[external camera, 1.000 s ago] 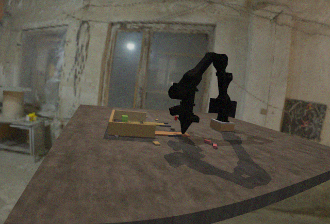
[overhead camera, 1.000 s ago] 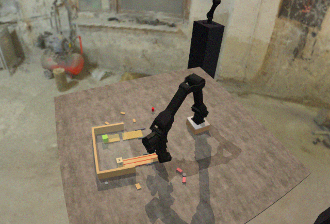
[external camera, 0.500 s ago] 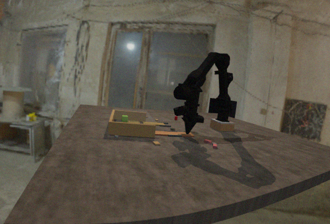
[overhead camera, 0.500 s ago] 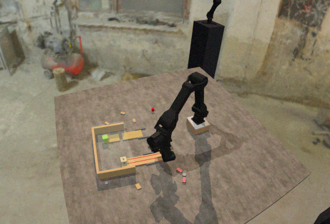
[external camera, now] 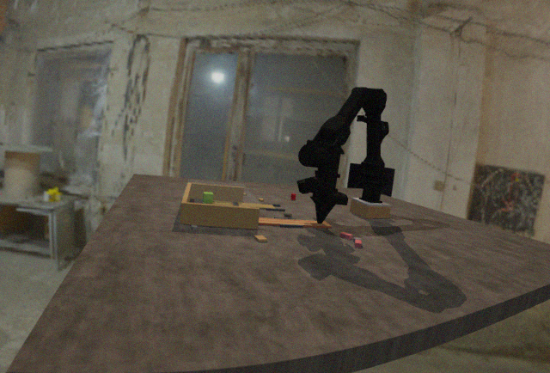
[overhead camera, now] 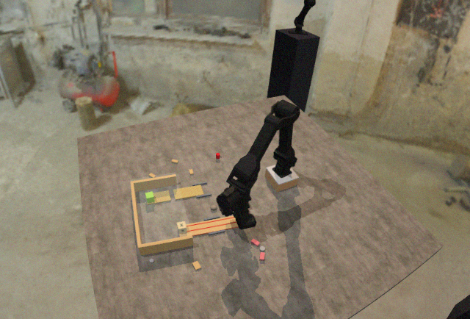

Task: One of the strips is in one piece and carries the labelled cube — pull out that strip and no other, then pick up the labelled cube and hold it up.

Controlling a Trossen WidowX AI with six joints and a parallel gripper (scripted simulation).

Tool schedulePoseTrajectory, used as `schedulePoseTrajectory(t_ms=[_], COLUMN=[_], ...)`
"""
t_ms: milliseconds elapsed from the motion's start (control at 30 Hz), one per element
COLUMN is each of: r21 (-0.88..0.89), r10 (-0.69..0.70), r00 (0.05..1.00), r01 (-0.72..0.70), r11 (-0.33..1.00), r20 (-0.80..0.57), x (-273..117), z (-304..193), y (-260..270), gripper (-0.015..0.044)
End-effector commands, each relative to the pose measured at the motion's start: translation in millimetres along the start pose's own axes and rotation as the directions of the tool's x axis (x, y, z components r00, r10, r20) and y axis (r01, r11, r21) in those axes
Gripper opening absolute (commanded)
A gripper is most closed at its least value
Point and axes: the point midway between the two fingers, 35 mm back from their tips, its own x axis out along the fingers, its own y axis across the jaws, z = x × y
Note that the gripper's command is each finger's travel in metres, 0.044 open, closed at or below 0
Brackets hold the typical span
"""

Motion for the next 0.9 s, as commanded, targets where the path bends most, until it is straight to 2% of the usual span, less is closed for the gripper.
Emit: schedulePoseTrajectory(t_ms=[0, 867], r21=[-0.004, -0.004], r10=[-0.012, -0.012], r00=[1.0, 0.999], r01=[0.012, 0.011], r11=[1.0, 1.0], r20=[-0.029, -0.033], x=[5.7, 5.0], z=[-15.8, -54.9], y=[-2.4, -2.0], gripper=[0.0, 0.0])
